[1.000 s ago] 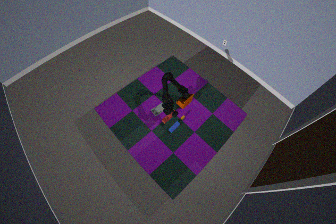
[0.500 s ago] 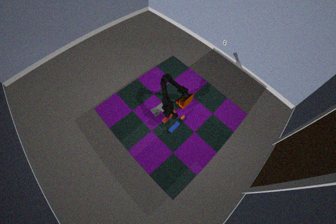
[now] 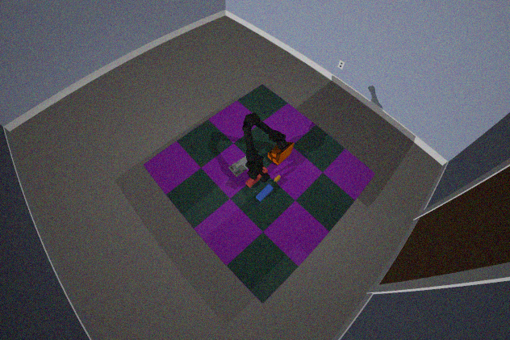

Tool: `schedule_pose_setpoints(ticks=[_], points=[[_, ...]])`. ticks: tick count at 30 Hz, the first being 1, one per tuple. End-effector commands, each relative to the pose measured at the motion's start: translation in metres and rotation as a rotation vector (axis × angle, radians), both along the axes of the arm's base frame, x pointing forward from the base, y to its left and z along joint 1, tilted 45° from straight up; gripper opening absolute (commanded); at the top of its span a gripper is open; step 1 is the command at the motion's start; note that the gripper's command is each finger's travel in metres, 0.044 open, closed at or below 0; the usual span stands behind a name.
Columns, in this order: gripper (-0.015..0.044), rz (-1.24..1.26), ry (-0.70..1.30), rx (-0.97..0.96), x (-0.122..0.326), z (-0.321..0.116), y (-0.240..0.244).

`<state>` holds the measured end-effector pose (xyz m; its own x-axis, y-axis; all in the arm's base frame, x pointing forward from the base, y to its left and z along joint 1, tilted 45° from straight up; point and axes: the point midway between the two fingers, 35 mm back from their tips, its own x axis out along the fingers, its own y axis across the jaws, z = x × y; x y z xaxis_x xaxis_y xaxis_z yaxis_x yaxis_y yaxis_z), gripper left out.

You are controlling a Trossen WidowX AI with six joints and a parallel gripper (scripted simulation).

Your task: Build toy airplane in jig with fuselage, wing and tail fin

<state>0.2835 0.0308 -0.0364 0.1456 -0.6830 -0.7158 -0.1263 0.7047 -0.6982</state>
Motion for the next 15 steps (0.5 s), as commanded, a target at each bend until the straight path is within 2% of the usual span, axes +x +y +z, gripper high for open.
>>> schedule_pose_setpoints(ticks=[1,15], points=[[0.0440,0.004,0.009,-0.010,-0.002,-0.007,-0.007],[0.0440,0.004,0.009,-0.013,0.000,-0.021,-0.023]])
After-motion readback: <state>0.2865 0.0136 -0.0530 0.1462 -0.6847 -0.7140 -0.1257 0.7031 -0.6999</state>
